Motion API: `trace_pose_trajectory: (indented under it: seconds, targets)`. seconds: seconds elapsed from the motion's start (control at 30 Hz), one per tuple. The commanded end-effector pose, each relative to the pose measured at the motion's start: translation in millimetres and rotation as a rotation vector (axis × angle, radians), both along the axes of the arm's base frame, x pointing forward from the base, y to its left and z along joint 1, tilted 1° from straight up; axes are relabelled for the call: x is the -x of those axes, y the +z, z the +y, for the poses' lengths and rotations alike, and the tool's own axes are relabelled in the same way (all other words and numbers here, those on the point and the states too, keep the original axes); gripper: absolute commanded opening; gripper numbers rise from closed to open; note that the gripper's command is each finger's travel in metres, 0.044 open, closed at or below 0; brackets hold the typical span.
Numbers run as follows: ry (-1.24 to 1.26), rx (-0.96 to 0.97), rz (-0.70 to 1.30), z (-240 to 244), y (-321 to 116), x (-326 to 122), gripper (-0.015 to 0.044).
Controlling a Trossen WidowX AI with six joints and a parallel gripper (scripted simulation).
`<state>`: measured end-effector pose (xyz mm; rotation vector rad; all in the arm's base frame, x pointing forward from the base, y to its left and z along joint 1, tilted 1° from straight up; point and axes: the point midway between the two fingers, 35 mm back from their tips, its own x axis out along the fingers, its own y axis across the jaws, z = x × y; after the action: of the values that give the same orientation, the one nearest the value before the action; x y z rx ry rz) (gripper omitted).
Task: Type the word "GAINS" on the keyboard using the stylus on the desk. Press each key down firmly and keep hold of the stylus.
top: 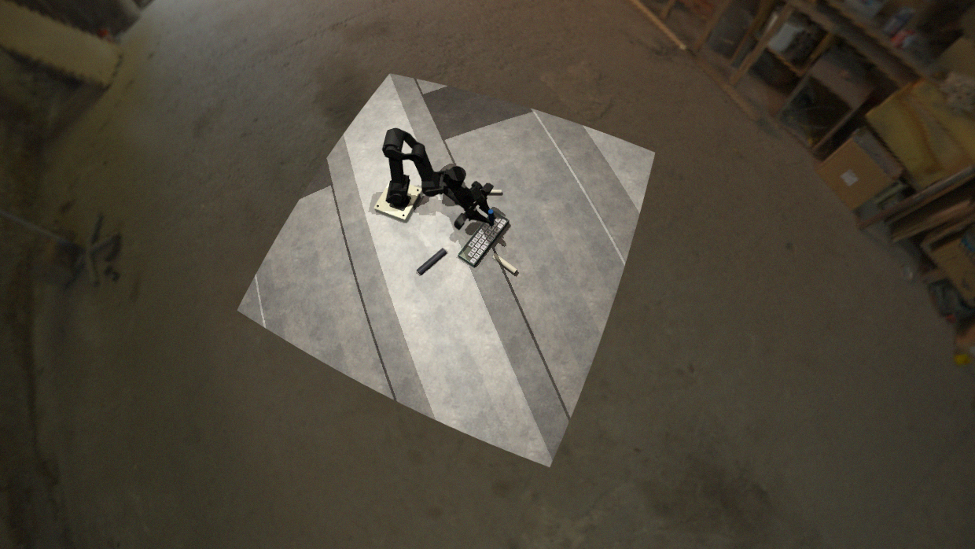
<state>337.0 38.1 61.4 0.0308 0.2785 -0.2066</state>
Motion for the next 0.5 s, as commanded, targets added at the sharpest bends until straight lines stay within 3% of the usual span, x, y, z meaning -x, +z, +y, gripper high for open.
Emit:
trace_pose_trajectory:
  seconds: [0.0,0.47]
  targets:
    - [-0.004,-0.001,0.004,-0.5,-3.0,0.5,0.0081]
    - [-0.004,-0.001,0.005,-0.5,-8.6,0.6,0.0081]
